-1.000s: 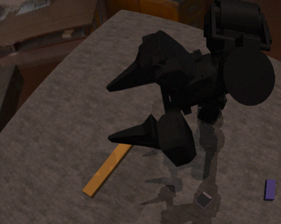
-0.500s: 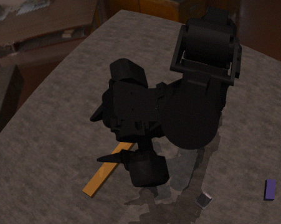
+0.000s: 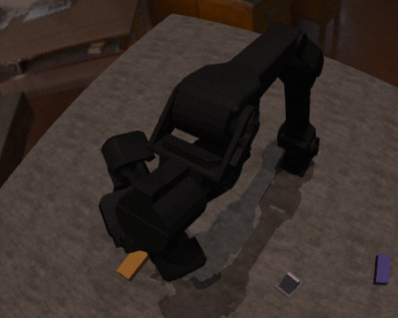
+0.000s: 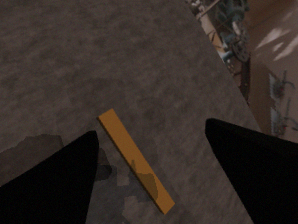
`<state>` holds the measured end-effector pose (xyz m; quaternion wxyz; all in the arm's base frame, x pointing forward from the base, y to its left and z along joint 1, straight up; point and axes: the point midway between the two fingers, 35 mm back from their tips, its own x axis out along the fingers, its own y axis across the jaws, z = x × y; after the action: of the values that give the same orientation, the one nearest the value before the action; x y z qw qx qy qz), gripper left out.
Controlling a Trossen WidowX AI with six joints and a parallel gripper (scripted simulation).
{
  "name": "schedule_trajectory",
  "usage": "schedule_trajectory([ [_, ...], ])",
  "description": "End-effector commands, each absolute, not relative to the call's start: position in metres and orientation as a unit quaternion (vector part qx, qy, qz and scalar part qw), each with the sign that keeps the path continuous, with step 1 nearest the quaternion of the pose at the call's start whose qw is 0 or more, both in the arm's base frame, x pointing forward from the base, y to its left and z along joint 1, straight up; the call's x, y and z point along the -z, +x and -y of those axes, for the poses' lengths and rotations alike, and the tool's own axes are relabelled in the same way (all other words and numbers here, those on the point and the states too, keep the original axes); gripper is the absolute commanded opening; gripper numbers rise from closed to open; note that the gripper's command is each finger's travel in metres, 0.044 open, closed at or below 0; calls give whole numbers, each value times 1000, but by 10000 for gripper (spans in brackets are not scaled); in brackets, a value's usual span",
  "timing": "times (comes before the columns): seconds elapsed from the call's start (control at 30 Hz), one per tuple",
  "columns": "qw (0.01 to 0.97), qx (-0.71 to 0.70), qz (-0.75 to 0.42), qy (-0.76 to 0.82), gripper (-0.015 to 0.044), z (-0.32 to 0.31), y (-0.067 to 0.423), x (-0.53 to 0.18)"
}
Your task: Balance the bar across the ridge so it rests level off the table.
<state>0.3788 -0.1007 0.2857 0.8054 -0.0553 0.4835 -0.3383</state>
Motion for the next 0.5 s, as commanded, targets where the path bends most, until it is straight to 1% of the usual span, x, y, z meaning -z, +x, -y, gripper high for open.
schedule_trajectory([
  [0.0, 786, 297, -538, -62, 315, 115, 377, -257],
  [0.47, 738, 159, -654, -43, 315, 155, 359, -180],
])
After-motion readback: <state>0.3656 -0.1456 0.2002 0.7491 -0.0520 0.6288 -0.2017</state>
